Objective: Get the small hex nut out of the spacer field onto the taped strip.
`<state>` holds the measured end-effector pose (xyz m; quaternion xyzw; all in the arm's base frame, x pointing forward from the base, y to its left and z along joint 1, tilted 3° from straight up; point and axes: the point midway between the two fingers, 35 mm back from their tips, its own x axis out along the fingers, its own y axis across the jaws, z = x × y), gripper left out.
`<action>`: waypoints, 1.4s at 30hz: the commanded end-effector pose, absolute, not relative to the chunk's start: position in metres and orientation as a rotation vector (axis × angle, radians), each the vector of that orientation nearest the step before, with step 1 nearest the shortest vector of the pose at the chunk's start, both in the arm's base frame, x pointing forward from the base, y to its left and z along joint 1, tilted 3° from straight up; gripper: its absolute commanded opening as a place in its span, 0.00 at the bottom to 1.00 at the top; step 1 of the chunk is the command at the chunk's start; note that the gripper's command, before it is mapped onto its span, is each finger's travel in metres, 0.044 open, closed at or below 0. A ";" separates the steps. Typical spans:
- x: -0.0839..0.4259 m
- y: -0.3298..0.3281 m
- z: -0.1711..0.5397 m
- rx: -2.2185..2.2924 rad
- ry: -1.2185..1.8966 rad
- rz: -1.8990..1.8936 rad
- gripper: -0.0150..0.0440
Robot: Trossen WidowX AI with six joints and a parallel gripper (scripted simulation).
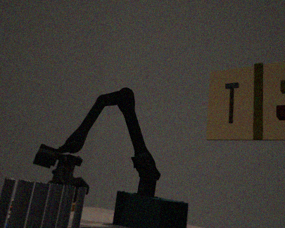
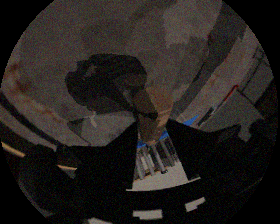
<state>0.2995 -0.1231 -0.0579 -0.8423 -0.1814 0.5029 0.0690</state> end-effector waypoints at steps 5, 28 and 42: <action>0.292 -0.124 -0.058 -2.536 -0.555 1.509 0.25; 0.274 -0.128 -0.058 -2.535 -0.554 1.511 0.25; 0.276 -0.129 -0.049 -2.536 -0.554 1.510 0.25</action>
